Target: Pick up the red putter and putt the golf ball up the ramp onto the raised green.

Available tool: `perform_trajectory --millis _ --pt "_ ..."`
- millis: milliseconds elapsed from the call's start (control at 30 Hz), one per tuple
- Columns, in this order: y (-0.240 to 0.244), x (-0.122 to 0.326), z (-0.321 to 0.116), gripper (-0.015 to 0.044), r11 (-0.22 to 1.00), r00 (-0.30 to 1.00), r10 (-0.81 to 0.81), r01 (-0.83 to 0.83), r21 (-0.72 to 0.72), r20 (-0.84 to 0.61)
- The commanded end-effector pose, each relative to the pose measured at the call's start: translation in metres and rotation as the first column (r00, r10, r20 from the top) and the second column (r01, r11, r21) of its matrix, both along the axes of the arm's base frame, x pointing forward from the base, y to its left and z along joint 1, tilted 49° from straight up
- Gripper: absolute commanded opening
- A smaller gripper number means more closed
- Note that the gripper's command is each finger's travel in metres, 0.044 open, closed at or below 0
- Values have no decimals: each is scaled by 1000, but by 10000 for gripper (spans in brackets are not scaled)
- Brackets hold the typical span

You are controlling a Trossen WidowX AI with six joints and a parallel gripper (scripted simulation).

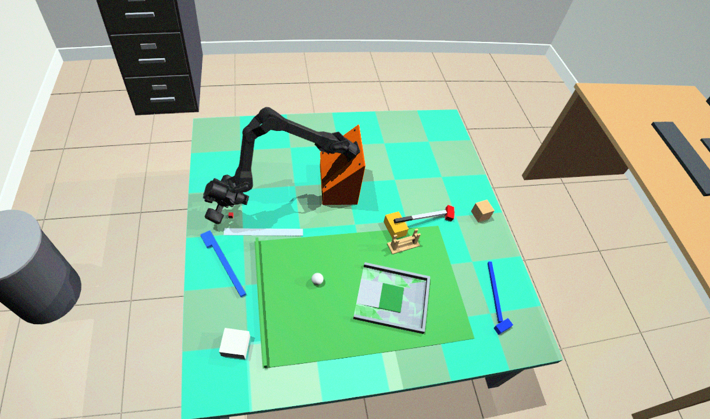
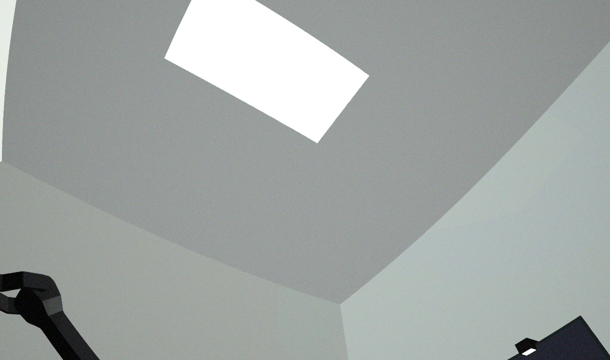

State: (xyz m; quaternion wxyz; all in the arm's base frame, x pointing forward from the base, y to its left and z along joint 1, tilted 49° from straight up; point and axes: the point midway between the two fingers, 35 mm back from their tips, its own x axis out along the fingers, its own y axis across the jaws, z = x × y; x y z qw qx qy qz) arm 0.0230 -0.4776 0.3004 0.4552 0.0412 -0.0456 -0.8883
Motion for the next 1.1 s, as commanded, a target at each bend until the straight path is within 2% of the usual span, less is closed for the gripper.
perform_trajectory --millis 0,267,600,833,1067 --pt "-1 63 -11 440 984 985 166 -163 67 -37" --pt "19 174 -45 440 880 889 446 -416 228 -101" --pt "78 292 -91 440 659 669 729 -624 420 -148" --pt "124 349 -143 440 484 471 861 -640 597 -192" --pt "192 396 -215 440 285 201 957 -538 793 -208"
